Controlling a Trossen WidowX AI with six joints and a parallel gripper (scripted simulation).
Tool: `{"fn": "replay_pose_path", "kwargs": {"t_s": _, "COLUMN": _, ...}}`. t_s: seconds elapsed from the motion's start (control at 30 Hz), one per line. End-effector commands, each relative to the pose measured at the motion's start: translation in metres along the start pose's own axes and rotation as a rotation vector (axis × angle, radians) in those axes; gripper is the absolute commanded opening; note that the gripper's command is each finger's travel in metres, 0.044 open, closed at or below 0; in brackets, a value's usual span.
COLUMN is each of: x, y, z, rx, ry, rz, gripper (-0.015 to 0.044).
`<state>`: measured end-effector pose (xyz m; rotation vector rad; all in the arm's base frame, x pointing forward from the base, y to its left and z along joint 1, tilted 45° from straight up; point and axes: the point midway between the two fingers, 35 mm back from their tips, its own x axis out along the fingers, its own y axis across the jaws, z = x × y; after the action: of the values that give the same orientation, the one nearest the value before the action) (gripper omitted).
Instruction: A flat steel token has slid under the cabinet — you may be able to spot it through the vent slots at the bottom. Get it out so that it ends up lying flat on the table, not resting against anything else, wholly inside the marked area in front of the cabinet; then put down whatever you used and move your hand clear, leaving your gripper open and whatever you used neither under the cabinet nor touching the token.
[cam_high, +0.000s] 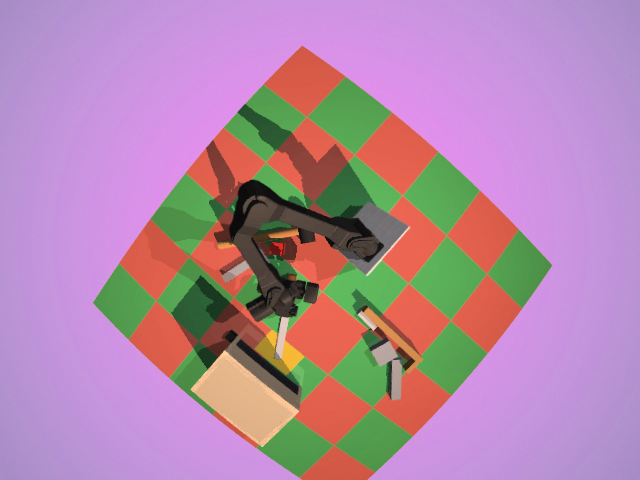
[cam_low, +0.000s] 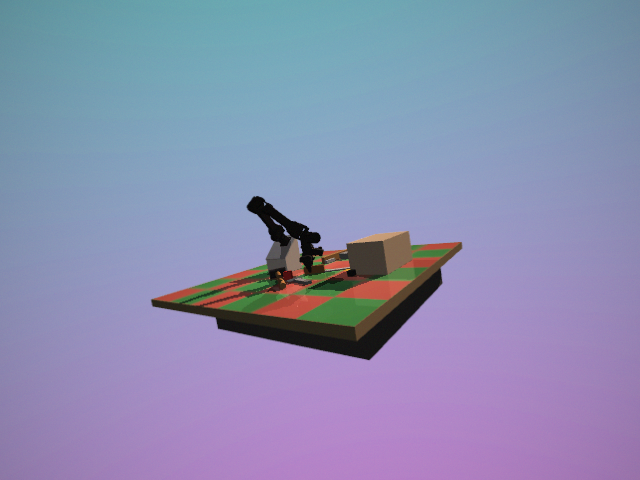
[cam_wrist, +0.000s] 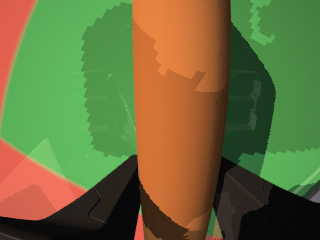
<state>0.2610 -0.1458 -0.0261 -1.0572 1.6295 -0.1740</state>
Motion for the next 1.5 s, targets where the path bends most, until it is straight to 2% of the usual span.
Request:
{"fn": "replay_pose_path", "kwargs": {"t_s": 0.0, "x": -0.002, "y": -0.008, "z": -0.002, "rx": 0.005, "ry": -0.006, "rz": -0.009, "gripper": 0.0000}}
{"fn": "replay_pose_path", "kwargs": {"t_s": 1.47, "x": -0.003, "y": -0.058, "z": -0.036, "rx": 0.006, "ry": -0.005, "rz": -0.012, "gripper": 0.0000}}
